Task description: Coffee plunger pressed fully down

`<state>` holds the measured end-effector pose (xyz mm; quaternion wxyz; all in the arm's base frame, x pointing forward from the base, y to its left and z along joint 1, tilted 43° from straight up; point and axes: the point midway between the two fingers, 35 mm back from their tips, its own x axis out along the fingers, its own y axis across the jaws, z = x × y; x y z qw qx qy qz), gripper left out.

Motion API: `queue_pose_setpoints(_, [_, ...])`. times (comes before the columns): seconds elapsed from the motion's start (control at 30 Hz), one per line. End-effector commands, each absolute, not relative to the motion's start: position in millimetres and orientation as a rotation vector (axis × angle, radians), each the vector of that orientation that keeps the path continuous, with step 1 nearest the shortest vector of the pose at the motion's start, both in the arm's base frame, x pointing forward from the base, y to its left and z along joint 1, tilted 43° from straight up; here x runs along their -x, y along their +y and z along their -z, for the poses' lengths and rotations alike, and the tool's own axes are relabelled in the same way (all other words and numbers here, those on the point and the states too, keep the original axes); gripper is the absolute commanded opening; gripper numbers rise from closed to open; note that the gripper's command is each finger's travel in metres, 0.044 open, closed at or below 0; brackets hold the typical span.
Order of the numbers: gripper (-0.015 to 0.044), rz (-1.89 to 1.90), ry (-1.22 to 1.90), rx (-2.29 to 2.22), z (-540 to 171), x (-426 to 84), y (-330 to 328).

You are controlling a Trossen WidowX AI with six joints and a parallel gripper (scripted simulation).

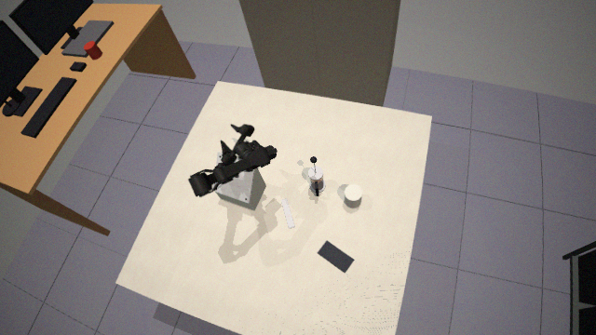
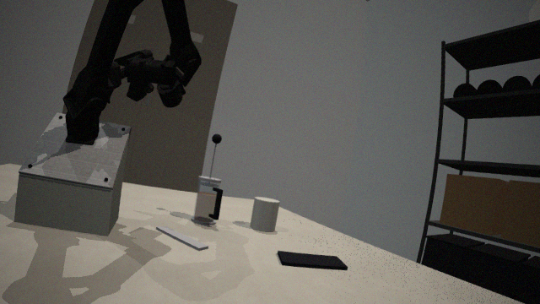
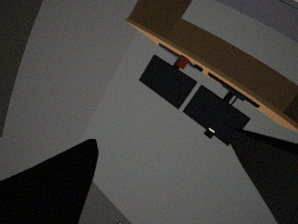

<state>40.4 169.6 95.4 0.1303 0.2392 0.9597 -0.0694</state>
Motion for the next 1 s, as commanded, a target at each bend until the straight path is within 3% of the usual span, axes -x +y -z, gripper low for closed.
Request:
queue_pose_setpoints(0.0, [0.0426, 0.187, 2.778, -0.677, -93.4, -40.3, 168.7])
queue_pose_setpoints(0.2, [0.044, -0.01, 2.647, -0.508, -72.9, -47.4, 163.8])
queue_pose_setpoints(0.37, [0.044, -0.266, 2.304, -0.12, -19.5, -76.8, 149.1])
queue_pose_setpoints(0.63, [0.044, -0.409, 1.551, 0.454, 35.5, -187.8, 146.9])
queue_pose_setpoints(0.97, [0.044, -0.18, 0.83, 0.747, -13.1, -299.0, 162.4])
